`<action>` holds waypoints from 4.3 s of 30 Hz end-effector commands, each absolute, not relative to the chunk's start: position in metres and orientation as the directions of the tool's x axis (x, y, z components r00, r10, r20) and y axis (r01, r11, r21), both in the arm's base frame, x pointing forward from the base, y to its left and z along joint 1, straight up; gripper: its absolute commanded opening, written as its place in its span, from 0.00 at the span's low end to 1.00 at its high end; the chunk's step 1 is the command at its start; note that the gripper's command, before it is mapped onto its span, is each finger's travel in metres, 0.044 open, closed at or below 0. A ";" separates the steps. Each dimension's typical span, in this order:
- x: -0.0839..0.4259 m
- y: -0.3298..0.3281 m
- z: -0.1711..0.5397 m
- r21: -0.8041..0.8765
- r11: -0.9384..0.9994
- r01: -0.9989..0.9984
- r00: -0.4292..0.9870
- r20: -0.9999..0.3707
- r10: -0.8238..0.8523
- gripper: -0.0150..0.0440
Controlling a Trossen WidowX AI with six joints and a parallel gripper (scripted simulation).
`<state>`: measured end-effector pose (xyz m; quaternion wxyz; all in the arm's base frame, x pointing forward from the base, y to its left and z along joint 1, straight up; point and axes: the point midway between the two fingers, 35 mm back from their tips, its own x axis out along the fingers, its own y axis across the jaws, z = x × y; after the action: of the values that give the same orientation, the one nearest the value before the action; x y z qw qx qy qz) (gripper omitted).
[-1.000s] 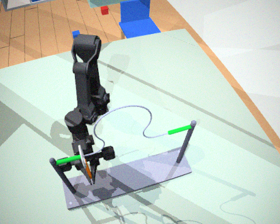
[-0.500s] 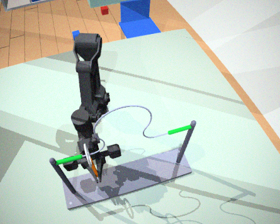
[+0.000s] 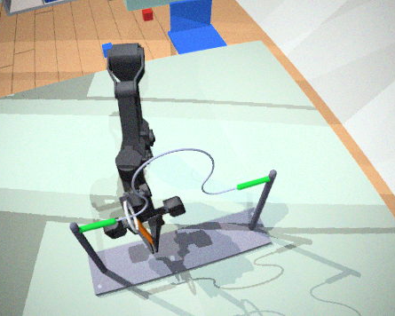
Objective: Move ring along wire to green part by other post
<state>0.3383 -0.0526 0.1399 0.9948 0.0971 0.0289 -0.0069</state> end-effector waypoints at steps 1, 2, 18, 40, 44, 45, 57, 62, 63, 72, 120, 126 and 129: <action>0.338 -0.038 0.142 0.274 0.961 0.020 0.998 -0.059 -0.004 0.00; 0.338 -0.035 0.143 0.294 0.956 0.019 0.998 -0.058 -0.002 0.00; 0.335 0.014 0.168 0.574 0.819 0.009 0.996 -0.073 0.041 0.00; 0.293 0.060 0.233 0.886 0.464 0.003 0.916 -0.189 0.354 0.00; 0.284 0.063 0.249 0.927 0.374 0.003 0.885 -0.177 0.431 0.00; 0.282 0.064 0.253 0.936 0.351 0.003 0.876 -0.172 0.450 0.00; 0.274 0.069 0.300 0.998 0.060 0.009 0.841 -0.040 0.540 0.00; 0.273 0.069 0.317 0.999 -0.047 0.012 0.840 0.016 0.543 0.00; 0.273 0.069 0.320 0.998 -0.069 0.012 0.839 0.027 0.543 0.00; 0.273 0.064 0.348 0.972 -0.234 0.019 0.837 0.113 0.536 0.00; 0.272 0.053 0.366 0.996 0.043 0.080 0.833 -0.090 0.546 0.00; 0.272 0.053 0.362 0.988 0.130 0.085 0.833 -0.142 0.535 0.00; 0.272 0.053 0.361 0.981 0.173 0.087 0.833 -0.167 0.527 0.00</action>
<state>0.2721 0.0535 0.3626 0.7071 0.6451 0.2413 0.1599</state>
